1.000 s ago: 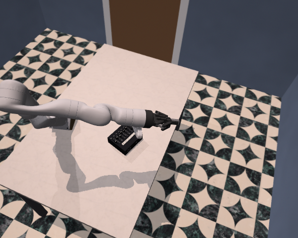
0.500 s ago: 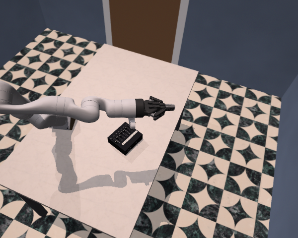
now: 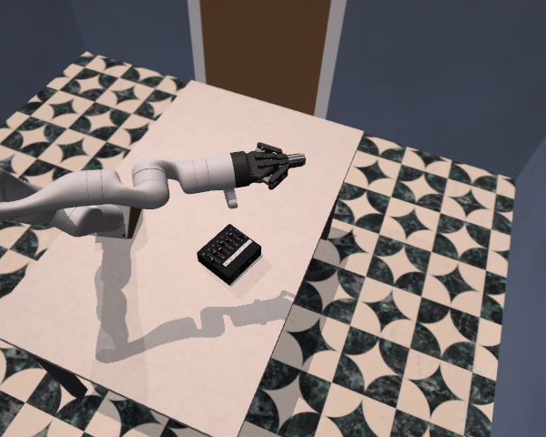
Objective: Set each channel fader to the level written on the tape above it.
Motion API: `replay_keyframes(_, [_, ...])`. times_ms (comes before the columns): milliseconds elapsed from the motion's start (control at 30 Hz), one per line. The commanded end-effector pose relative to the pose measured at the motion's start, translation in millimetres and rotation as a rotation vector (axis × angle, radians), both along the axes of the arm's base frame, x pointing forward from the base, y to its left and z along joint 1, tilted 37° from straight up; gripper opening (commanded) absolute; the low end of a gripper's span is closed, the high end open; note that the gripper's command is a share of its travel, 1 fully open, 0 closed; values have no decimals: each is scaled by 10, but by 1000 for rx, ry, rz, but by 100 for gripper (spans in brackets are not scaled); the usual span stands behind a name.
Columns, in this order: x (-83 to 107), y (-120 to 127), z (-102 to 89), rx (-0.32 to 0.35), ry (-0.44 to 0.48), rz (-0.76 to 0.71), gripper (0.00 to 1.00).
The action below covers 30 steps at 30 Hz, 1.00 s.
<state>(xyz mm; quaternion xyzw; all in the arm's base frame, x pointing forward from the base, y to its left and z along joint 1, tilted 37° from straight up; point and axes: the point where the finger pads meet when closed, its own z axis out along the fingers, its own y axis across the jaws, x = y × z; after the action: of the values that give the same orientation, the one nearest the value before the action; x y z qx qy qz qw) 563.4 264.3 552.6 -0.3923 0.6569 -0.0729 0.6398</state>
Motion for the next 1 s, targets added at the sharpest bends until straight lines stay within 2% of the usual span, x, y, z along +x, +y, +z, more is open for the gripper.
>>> replay_keyframes(0, [-155, 201, -10, 26, 19, 36, 0])
replay_keyframes(267, [-390, 479, -310, 74, 130, 63, 0])
replay_keyframes(333, [-390, 479, -310, 74, 130, 63, 0])
replay_keyframes(567, [-551, 633, -718, 97, 254, 52, 0])
replay_keyframes(833, [-694, 679, -1294, 110, 412, -6, 0])
replay_keyframes(900, [-694, 679, -1294, 110, 412, -6, 0])
replay_keyframes(967, [-725, 668, -1448, 112, 451, -28, 0])
